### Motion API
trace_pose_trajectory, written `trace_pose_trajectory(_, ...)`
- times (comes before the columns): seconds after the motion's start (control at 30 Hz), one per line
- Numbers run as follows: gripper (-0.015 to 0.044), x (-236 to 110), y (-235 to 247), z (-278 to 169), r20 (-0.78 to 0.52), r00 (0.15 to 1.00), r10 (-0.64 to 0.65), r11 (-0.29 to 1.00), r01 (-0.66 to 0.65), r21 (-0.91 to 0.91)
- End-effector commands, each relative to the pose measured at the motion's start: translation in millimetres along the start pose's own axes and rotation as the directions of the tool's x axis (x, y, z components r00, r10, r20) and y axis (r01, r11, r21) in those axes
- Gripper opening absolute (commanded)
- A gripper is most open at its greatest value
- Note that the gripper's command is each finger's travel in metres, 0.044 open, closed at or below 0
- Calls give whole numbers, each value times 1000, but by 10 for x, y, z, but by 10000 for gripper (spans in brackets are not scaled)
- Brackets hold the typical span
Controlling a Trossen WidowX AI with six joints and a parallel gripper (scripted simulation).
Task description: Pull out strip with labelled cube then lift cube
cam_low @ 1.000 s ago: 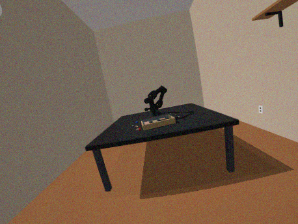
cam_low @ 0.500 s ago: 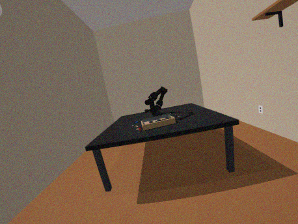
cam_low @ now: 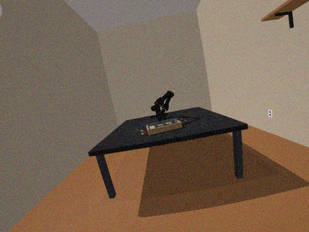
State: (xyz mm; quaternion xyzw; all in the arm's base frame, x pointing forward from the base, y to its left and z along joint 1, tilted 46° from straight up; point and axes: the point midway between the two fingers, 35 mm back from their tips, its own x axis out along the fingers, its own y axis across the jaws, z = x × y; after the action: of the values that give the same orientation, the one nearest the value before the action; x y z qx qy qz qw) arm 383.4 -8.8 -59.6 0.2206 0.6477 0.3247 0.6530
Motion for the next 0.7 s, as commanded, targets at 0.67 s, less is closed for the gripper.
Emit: trace_pose_trajectory(0.67, 0, 230, 5, -33, 3, 1000, 7, 1000, -7, 8)
